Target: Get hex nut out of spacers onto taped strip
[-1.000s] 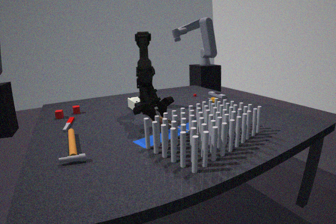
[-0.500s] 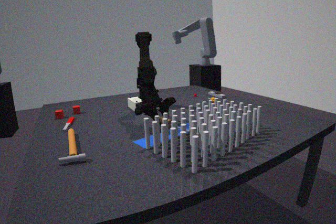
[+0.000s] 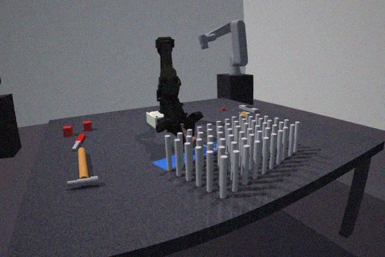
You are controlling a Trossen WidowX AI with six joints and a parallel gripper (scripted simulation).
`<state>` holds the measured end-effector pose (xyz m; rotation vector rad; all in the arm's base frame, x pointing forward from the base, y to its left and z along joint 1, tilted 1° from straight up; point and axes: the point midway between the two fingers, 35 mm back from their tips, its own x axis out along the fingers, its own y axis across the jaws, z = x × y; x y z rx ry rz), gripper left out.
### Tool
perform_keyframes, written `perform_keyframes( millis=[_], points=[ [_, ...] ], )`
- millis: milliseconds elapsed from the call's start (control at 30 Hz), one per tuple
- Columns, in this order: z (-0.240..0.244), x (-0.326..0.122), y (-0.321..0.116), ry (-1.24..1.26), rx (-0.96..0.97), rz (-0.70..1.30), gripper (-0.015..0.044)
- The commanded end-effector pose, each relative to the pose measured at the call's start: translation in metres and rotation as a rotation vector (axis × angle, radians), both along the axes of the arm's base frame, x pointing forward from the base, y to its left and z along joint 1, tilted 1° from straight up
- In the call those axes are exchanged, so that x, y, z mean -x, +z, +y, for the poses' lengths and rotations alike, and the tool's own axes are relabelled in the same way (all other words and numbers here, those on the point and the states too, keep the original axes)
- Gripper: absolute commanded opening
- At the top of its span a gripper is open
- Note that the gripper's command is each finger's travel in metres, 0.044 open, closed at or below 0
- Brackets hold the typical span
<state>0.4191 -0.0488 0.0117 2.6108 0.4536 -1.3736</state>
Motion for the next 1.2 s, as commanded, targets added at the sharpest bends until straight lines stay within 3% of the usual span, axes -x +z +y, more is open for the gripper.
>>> perform_keyframes(
  millis=[0, 1167],
  points=[
    [-0.001, -0.004, 0.003, -0.005, 0.003, -0.011, 0.0000],
    [-0.003, 0.000, -0.016, -0.004, 0.003, -0.010, 0.0000]
  ],
)
